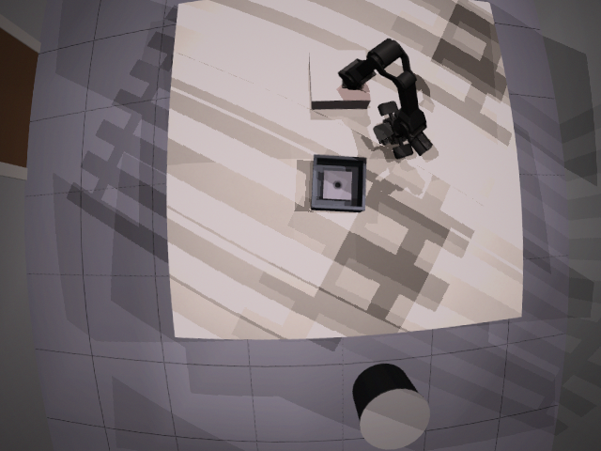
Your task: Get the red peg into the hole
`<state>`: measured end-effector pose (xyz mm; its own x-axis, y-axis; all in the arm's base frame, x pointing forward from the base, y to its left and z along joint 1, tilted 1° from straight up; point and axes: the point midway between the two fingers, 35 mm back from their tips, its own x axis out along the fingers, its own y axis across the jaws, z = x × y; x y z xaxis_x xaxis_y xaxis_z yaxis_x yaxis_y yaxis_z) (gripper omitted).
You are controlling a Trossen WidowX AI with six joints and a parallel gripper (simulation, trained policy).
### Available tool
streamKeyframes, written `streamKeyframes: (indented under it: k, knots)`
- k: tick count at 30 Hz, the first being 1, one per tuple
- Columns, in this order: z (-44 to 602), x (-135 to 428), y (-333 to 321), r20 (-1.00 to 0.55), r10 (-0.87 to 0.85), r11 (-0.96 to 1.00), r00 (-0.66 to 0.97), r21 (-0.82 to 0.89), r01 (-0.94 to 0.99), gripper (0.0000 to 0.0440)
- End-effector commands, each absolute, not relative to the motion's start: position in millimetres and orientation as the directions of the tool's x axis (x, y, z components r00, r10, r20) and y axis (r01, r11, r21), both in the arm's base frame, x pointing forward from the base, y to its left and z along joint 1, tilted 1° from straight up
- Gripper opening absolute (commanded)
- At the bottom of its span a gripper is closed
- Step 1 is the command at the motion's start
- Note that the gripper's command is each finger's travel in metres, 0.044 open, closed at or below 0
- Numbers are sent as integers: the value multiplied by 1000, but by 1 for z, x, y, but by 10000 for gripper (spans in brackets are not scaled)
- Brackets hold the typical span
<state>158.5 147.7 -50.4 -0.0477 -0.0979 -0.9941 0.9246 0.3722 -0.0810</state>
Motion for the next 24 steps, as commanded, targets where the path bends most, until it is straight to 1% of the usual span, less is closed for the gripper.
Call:
streamKeyframes:
  k: [1,24]
  knots:
    - [-46,164,156,-997,-69,380,-32,-56,923,0]
    - [7,200,187,-994,68,343,90,108,933,0]
